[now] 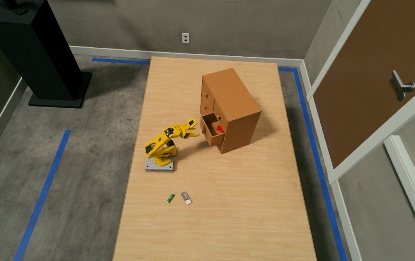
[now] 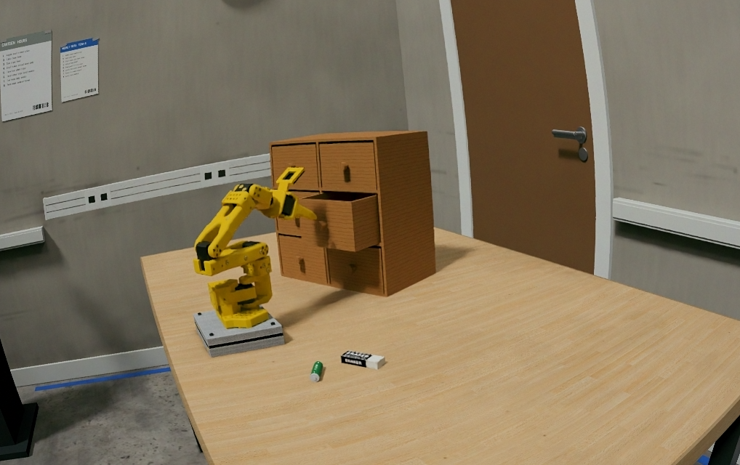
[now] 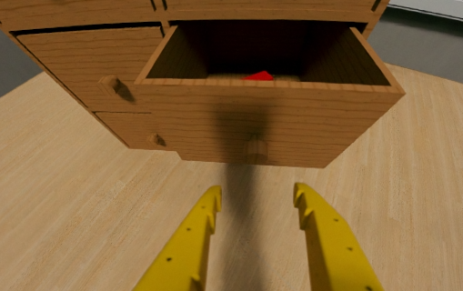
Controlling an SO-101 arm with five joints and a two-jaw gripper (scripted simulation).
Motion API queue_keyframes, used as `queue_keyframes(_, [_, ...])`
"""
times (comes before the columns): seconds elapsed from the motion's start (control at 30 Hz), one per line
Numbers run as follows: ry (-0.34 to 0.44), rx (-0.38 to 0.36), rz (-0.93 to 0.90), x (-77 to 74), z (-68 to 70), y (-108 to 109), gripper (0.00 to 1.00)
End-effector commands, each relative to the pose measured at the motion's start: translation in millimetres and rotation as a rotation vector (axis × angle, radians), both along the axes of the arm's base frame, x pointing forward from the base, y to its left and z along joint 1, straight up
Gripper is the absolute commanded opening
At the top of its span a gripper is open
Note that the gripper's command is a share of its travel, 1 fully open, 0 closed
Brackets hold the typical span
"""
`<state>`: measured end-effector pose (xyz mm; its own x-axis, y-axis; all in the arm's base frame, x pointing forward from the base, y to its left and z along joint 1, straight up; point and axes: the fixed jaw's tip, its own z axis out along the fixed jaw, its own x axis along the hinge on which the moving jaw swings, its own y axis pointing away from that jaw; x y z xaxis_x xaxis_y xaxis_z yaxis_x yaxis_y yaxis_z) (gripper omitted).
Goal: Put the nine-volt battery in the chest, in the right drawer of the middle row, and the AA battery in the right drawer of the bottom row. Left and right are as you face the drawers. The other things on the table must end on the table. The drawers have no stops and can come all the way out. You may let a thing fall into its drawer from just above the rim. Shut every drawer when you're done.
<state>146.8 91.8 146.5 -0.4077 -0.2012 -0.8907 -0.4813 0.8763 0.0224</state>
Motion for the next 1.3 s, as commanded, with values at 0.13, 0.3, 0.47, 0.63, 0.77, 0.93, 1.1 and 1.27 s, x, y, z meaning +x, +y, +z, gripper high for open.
queue_keyframes(0.13, [0.016, -0.008, -0.009, 1.7, -4.8, -1.0, 0.21])
queue_keyframes(0.3, [0.016, -0.008, -0.010, 1.8, -5.1, -1.0, 0.21])
queue_keyframes(0.47, [0.016, -0.008, -0.012, 2.2, -6.4, -1.3, 0.21])
queue_keyframes(0.63, [0.016, -0.008, -0.015, 2.6, -7.7, -1.5, 0.21])
queue_keyframes(0.77, [0.016, -0.008, -0.017, 3.0, -8.8, -1.7, 0.21])
queue_keyframes(0.93, [0.016, -0.008, -0.018, 3.3, -9.6, -1.9, 0.21])
queue_keyframes(1.1, [0.016, -0.008, -0.019, 3.4, -9.9, -1.9, 0.21])
queue_keyframes(1.27, [0.016, -0.008, -0.019, 3.4, -9.9, -1.9, 0.21])
